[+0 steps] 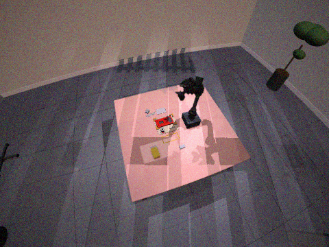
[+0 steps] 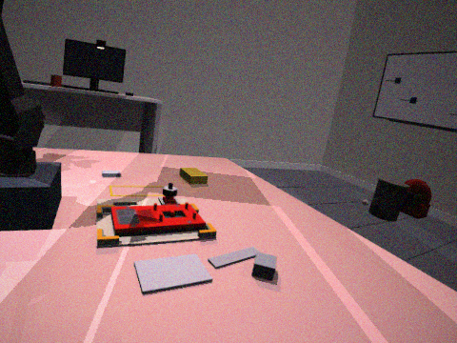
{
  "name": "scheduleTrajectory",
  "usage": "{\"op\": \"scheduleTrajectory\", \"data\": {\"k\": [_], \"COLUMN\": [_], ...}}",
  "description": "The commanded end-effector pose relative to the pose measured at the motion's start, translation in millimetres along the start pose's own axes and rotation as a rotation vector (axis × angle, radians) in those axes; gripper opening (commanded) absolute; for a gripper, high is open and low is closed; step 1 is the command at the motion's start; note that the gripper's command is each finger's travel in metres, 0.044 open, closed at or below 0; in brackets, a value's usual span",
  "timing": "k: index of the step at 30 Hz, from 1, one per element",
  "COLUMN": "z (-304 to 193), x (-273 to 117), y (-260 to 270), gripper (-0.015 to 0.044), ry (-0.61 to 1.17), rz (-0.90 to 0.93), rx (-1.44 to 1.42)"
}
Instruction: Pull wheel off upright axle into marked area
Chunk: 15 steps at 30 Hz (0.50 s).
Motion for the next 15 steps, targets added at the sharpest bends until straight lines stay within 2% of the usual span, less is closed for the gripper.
{"op": "scheduleTrajectory", "data": {"k": [1,15], "z": [-22.3,-43.9], "x": [25.4,70.0], "y": [-44.7,-186.1], "gripper": [0.03,0.03], "ry": [0.05,0.173], "rz": [-0.129,-0.56], "rx": [-0.095,-0.258]}}
Point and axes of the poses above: the point midway between the two fingers, 35 mm back from their tips, its own x axis out along the fingers, its own y axis across the jaws, z = x × y, the point moved 8 cm from there along -x, back along the fingers, and after that the axes turned 7 degrees about -x, right-handed, at the moved point
